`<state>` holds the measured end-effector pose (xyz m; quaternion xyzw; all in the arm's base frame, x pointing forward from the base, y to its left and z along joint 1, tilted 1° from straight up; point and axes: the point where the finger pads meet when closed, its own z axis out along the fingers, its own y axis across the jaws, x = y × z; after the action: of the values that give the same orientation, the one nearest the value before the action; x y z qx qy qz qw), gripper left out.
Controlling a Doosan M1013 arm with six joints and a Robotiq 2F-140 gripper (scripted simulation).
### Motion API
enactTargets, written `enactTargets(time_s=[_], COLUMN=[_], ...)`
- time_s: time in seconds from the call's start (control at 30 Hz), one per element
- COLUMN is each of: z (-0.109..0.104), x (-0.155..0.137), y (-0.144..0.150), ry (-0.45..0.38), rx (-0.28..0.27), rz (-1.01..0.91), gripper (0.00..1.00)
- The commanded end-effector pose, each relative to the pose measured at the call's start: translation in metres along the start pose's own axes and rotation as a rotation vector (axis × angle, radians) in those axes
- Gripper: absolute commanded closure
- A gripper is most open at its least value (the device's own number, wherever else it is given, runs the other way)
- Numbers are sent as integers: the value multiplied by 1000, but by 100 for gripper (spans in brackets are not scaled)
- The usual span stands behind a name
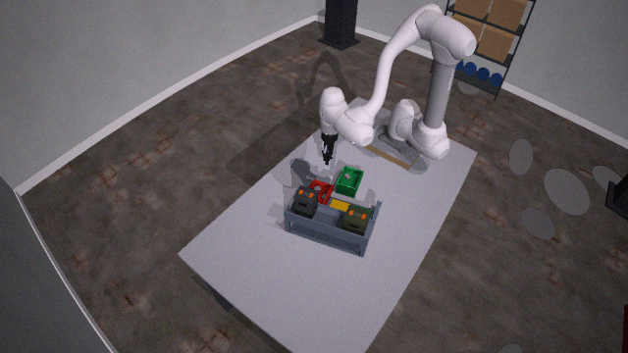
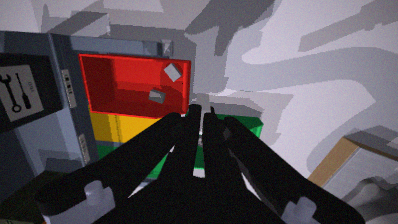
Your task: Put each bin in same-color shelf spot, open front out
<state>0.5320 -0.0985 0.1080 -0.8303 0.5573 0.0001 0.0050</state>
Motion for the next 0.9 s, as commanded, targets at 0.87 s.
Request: enactTargets(time_s=[0.87], z=[69], x=[0], y=[0], ry=[-1], rx=[0], rz=[0], gripper=[90])
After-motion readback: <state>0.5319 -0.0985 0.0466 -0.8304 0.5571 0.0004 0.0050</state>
